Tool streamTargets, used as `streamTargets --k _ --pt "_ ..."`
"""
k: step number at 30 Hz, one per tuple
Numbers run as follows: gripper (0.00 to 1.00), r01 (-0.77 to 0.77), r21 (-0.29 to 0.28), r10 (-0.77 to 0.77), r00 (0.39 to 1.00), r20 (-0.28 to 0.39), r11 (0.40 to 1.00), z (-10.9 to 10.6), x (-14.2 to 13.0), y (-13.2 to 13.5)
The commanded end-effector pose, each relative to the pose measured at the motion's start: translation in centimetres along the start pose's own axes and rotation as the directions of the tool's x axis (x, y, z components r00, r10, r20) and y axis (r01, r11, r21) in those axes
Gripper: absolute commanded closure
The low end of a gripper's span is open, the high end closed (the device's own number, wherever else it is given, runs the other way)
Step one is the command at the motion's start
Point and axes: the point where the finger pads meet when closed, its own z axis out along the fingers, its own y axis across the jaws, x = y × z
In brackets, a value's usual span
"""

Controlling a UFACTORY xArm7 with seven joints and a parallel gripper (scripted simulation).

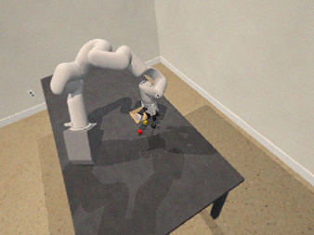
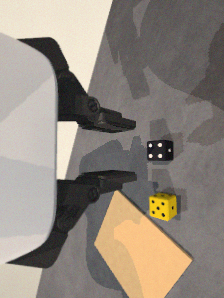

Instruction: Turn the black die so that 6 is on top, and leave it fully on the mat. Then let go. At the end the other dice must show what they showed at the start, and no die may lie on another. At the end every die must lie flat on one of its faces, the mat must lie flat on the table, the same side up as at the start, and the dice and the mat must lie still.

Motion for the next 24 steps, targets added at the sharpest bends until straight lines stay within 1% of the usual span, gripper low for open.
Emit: streamTargets --k 1,12,24 --pt "0.58 0.000 0.003 0.000 1.000 0.001 1.000 -0.1 0.0 -0.1" --pt "0.58 0.000 0.003 0.000 1.000 0.001 1.000 0.3 0.0 -0.1" --pt "0.58 0.000 0.003 0.000 1.000 0.001 1.000 1.9 0.0 -0.1"
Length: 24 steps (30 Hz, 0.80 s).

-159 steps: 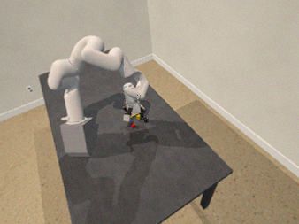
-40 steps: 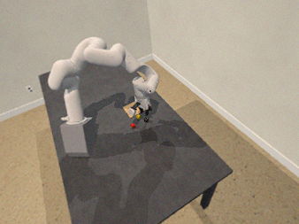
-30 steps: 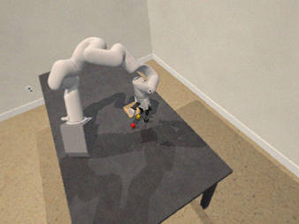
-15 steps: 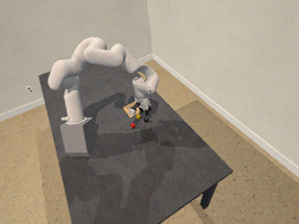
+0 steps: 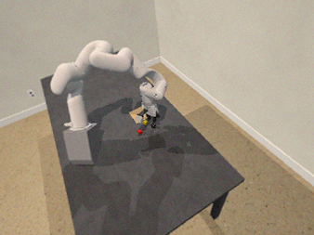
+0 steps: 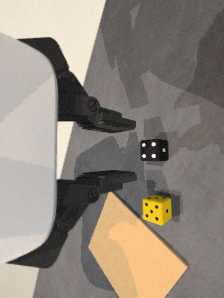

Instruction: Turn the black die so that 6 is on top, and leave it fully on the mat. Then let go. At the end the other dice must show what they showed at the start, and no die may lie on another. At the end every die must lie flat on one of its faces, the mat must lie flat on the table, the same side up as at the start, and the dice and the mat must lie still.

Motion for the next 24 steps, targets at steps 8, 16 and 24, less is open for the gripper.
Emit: streamTargets --k 8,16,24 --pt "0.58 0.000 0.003 0.000 1.000 0.001 1.000 1.4 0.0 -0.2" --pt "0.58 0.000 0.003 0.000 1.000 0.001 1.000 2.6 0.0 -0.2" --pt "0.58 0.000 0.003 0.000 1.000 0.001 1.000 3.2 0.0 -0.2"
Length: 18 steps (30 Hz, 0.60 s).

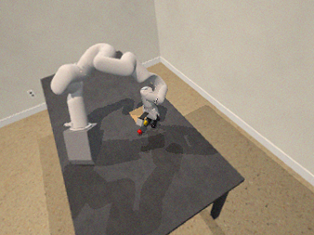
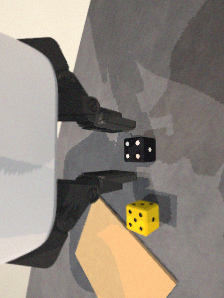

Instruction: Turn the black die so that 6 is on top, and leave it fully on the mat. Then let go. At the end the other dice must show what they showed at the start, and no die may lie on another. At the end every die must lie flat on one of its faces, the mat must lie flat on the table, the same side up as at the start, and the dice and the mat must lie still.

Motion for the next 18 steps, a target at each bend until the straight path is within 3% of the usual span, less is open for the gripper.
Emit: streamTargets --k 1,18 --pt "0.58 0.000 0.003 0.000 1.000 0.001 1.000 0.25 -0.04 -0.15" --pt "0.58 0.000 0.003 0.000 1.000 0.001 1.000 0.61 -0.04 -0.15"
